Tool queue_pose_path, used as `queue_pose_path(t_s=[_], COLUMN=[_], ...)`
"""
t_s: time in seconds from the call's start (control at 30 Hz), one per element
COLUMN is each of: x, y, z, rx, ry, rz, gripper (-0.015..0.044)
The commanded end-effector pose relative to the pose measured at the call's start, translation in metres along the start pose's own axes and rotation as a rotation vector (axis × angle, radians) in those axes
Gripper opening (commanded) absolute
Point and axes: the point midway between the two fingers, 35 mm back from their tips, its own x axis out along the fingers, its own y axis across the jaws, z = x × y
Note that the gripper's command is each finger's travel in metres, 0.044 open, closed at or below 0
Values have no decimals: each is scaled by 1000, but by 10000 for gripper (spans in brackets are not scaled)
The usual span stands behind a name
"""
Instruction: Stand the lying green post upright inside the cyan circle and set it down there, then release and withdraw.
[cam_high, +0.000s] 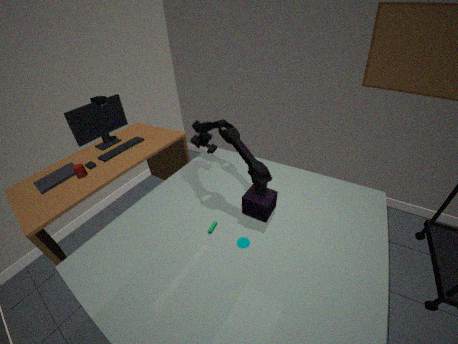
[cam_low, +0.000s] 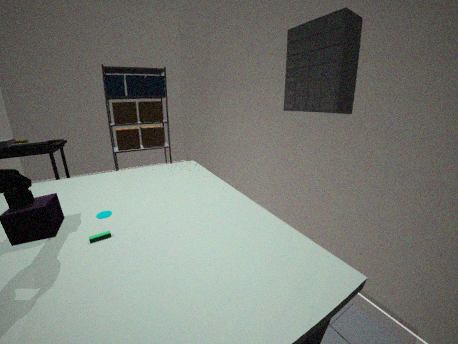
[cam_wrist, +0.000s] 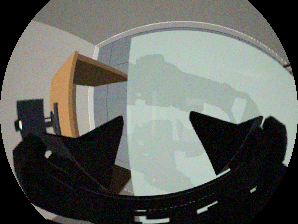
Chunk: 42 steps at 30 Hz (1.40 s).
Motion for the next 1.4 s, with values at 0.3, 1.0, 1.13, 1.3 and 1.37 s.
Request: queue_pose_path(t_s=[0.3,1.0,1.13,1.3,1.37], x=[-47,-183,-209,-239,-250], y=[23,-34,-60,-98,-114], z=[-108,-336,-368,-401,-413], rx=[-407,-1423,-1624,-1875,-1975], ry=[118,354,388,428,443], rz=[44,218,254,304,325], gripper=[233,233,233,233,233])
